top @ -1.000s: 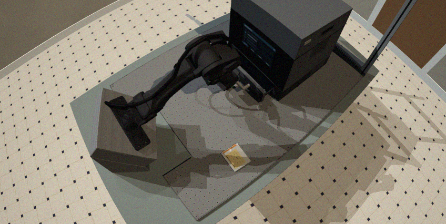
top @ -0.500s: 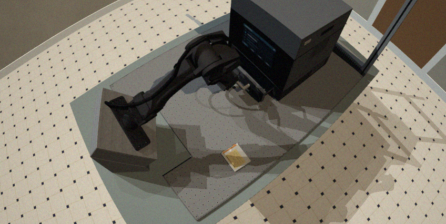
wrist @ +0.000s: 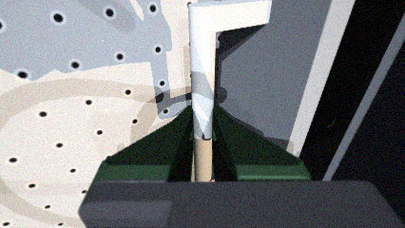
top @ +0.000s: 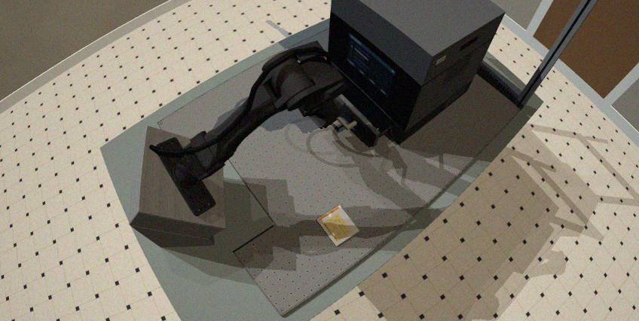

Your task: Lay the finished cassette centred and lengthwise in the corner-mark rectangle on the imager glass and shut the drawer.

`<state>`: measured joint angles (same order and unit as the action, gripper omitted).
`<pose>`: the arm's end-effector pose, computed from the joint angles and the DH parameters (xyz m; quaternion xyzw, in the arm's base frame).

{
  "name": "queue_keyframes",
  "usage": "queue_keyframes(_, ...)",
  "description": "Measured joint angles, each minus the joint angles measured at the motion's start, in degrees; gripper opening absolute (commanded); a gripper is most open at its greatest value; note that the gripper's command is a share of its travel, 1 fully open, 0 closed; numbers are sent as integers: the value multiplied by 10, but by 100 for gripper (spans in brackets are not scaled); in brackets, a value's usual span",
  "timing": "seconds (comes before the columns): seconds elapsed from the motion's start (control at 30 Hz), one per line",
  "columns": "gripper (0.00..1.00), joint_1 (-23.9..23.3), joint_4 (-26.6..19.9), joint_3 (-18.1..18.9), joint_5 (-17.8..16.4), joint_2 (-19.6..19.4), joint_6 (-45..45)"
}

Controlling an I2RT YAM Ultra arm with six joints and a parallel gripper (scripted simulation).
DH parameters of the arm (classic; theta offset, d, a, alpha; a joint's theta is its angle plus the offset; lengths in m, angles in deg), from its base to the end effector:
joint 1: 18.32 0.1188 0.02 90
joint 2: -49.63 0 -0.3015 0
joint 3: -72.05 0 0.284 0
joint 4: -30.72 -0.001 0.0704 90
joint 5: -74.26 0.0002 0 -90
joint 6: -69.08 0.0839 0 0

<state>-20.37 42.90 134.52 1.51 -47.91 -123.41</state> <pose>0.4295 -0.0393 0.1958 -0.5802 0.5909 -0.5087 0.2356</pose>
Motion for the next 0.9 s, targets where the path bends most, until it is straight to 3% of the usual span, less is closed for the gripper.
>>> queue_keyframes(0.9,0,1,21,-72,5,33,6)
